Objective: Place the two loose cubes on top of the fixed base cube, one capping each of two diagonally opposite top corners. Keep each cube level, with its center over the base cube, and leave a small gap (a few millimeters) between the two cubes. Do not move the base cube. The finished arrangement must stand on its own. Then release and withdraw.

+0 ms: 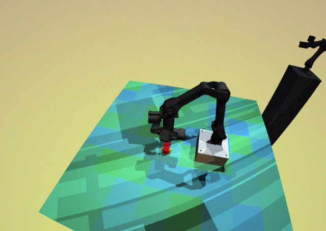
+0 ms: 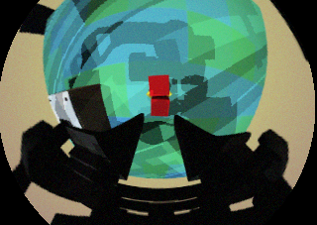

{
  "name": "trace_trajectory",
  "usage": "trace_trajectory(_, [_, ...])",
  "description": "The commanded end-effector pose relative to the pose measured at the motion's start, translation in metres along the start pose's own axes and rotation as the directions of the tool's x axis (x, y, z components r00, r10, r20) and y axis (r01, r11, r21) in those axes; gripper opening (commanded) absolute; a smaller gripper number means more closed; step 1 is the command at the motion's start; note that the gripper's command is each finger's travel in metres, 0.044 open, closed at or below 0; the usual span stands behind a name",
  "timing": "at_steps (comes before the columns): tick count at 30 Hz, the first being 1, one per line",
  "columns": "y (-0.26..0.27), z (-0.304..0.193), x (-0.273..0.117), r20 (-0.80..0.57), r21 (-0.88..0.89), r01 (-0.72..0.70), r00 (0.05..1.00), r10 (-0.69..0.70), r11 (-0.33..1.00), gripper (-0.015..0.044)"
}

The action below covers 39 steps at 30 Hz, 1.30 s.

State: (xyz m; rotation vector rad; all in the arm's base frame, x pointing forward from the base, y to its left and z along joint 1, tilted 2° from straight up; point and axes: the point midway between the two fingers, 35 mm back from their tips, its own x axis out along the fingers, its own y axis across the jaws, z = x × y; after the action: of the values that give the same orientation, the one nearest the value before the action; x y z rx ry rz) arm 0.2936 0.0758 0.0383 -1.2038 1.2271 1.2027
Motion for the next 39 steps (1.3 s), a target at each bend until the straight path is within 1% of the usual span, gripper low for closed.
trace_trajectory(1, [-0.001, 0.0, -0.008, 0.003, 0.0, 0.011, 1.0, -0.011, 1.0, 0.0205])
trace_trajectory(12, [-0.001, 0.0, -0.02, 0.003, 0.0, 0.011, 1.0, -0.011, 1.0, 0.0205])
trace_trajectory(19, [-0.001, 0.0, -0.02, 0.003, 0.0, 0.011, 1.0, -0.011, 1.0, 0.0205])
trace_trajectory(22, [0.0, 0.009, -0.018, 0.003, 0.0, 0.007, 1.0, -0.007, 1.0, 0.0284])
trace_trajectory(26, [0.016, 0.062, -0.02, 0.008, 0.0, 0.006, 1.0, -0.006, 1.0, 0.0389])
trace_trajectory(27, [0.022, 0.075, -0.02, 0.009, 0.0, 0.005, 1.0, -0.005, 1.0, 0.04])
trace_trajectory(30, [0.043, 0.114, -0.021, 0.013, 0.0, 0.003, 1.0, -0.003, 1.0, 0.04])
trace_trajectory(32, [0.054, 0.13, -0.022, 0.014, 0.0, 0.002, 1.0, -0.002, 1.0, 0.04])
trace_trajectory(39, [0.055, 0.132, -0.022, 0.014, 0.0, 0.002, 1.0, -0.002, 1.0, 0.04])
